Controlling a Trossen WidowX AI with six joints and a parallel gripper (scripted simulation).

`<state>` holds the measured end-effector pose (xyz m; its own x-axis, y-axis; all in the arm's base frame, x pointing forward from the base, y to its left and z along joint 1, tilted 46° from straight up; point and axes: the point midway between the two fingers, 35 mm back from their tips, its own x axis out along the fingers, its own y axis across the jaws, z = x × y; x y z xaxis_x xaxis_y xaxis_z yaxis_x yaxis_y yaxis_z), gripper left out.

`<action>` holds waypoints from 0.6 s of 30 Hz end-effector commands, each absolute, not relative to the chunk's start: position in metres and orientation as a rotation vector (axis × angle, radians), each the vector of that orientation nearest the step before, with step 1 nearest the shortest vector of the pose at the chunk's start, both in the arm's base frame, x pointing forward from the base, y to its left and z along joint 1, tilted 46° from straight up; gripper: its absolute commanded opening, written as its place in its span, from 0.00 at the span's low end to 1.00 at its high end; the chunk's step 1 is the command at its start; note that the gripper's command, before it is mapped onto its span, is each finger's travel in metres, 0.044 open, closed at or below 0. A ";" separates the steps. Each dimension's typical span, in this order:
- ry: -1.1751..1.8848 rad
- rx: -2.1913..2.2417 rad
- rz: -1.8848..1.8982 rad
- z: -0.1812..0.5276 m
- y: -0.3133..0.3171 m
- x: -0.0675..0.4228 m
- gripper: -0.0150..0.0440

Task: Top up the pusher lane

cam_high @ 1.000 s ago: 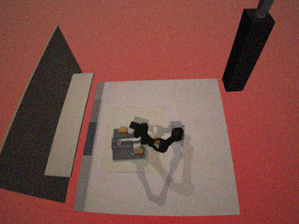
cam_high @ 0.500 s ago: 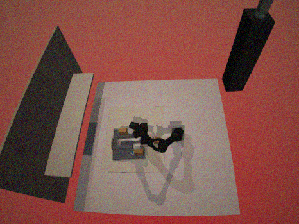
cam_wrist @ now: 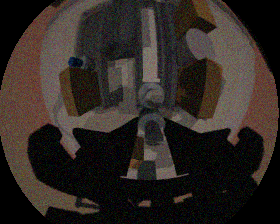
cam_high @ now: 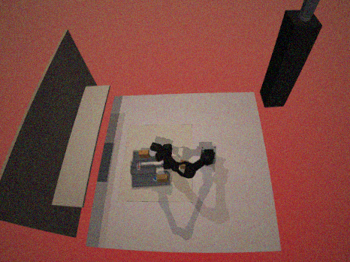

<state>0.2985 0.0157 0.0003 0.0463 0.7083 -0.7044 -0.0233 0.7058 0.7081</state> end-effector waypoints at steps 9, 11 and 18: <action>1.412 0.605 0.615 0.002 0.014 0.310 0.25; 1.412 0.605 0.615 0.002 0.014 0.311 0.25; 1.411 0.605 0.615 0.002 0.014 0.314 0.25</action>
<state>0.3063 0.0155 0.0008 0.0460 0.7080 -0.7047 -0.0238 0.7061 0.7078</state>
